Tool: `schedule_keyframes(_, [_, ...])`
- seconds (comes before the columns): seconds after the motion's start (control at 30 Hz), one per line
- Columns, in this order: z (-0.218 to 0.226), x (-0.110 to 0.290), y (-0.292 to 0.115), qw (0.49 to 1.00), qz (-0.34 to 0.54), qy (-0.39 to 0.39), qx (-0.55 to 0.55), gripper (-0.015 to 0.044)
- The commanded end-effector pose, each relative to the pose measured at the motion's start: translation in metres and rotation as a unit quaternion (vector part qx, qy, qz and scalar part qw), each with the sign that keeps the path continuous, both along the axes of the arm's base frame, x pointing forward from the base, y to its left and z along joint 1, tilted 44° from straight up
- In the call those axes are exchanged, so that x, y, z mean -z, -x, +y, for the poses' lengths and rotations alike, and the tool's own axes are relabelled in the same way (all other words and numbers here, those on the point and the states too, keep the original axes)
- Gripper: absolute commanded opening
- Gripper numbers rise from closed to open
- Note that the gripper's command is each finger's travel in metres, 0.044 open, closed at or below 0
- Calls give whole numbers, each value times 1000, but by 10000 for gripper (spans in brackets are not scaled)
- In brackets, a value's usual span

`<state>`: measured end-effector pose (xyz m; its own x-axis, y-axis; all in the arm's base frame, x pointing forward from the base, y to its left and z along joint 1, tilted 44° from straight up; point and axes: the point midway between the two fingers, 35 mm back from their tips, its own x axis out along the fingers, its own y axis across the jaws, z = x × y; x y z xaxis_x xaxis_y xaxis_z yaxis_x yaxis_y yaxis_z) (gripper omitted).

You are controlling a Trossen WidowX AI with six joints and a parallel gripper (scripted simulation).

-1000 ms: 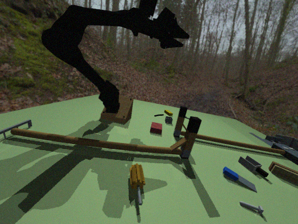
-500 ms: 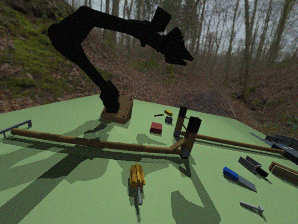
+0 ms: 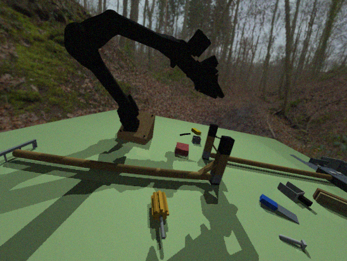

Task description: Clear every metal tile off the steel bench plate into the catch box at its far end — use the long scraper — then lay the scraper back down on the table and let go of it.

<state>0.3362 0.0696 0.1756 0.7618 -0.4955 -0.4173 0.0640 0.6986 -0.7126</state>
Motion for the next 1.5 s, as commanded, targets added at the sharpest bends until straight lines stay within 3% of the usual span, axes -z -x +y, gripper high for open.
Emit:
schedule_keyframes(0.0, [-18, 16, 1, 999, 22, -6, 25, 440])
schedule_keyframes(0.5, [-77, 67, 15, 988, 93, -28, 119, 440])
schedule_keyframes(1.2, [-39, 29, 24, 988, 93, -30, 119, 440])
schedule_keyframes(1.47, [-47, 38, 25, 988, 93, -30, 120, 440])
